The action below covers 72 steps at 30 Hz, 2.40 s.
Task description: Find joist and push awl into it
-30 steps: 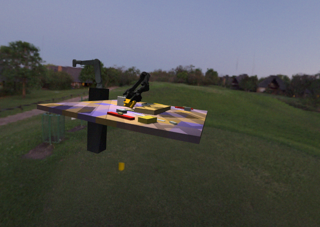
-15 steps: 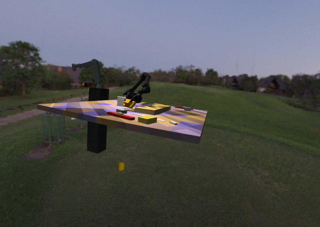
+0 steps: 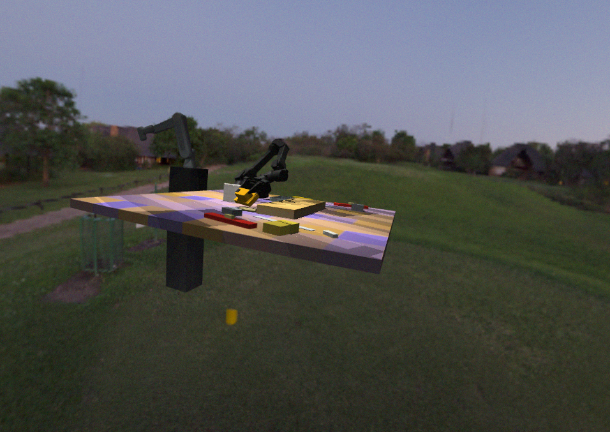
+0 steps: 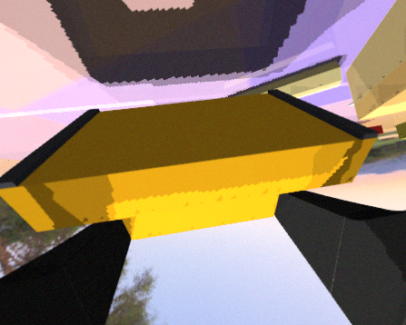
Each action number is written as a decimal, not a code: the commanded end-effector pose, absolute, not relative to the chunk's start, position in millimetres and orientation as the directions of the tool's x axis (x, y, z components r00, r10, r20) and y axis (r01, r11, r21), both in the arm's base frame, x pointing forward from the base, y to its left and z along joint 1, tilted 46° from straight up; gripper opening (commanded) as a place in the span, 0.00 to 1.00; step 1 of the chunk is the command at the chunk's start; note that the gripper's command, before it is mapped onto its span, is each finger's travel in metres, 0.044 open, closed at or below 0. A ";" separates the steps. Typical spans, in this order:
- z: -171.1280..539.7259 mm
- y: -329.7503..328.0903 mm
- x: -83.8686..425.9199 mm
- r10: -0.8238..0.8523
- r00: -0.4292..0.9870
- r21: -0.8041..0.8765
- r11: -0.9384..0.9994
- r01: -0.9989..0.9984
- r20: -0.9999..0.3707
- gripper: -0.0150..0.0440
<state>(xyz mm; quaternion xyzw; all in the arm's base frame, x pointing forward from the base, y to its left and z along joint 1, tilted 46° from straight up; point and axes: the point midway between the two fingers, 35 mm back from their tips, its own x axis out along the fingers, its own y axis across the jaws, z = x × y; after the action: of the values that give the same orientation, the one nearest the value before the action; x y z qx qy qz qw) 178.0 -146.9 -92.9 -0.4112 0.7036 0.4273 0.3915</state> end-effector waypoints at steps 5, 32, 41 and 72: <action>-72.3 -153.6 182.1 -0.290 -0.351 0.265 0.296 -0.918 -0.890 0.25; -95.0 -126.9 184.5 -0.273 -0.354 0.273 0.293 -0.916 -0.894 0.25; -96.3 -124.7 185.3 -0.271 -0.352 0.274 0.287 -0.918 -0.896 0.57; -95.5 -119.1 188.4 -0.270 -0.352 0.274 0.287 -0.918 -0.896 0.90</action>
<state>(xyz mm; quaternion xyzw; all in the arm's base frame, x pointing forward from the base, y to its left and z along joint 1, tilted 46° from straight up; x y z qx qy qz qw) 185.7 -122.2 -94.8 -0.4206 0.7100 0.4195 0.3783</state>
